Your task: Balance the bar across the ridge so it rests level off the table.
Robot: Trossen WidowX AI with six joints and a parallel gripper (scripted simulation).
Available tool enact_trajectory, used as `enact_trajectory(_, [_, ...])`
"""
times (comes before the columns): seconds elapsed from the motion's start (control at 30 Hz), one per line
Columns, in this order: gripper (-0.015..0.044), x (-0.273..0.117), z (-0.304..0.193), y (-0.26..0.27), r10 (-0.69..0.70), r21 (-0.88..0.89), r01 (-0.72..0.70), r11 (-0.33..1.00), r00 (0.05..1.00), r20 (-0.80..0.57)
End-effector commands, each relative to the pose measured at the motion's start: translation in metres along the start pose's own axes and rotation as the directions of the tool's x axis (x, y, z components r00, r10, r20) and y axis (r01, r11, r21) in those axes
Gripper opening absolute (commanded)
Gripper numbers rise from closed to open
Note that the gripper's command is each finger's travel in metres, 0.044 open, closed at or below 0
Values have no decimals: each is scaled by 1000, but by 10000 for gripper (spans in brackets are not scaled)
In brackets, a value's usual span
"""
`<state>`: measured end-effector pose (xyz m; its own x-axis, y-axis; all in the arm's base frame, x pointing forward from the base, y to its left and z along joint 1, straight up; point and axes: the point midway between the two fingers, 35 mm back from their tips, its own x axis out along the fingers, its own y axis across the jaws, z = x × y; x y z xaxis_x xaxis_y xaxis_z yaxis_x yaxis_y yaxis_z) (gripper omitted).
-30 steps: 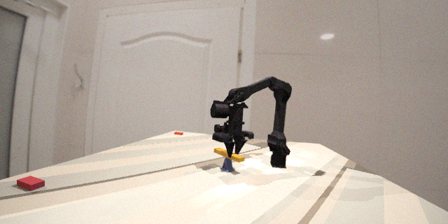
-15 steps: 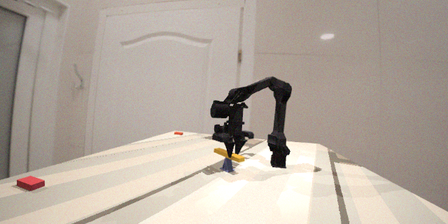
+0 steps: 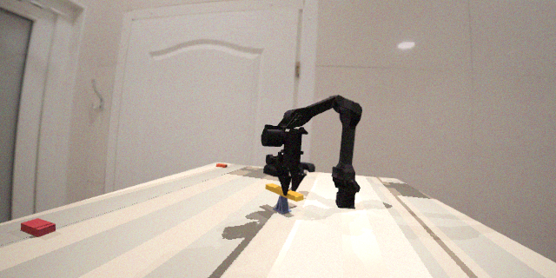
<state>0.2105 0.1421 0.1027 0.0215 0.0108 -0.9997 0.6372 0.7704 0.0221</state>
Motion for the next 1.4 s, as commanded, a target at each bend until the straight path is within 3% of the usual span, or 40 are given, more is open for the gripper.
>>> enact_trajectory(0.0, [0, 0, 0, 0, 0, 0, 0, 1000, 1000, 0])
enact_trajectory(0.9, [0, 0, 0, 0, 0, 0, 0, 1000, 1000, 0])
enact_trajectory(1.1, [158, 0, 0, 0, 0, 0, 0, 1000, 1000, 0])
enact_trajectory(1.37, [167, 0, 0, 0, 0, 0, 0, 1000, 1000, 0])
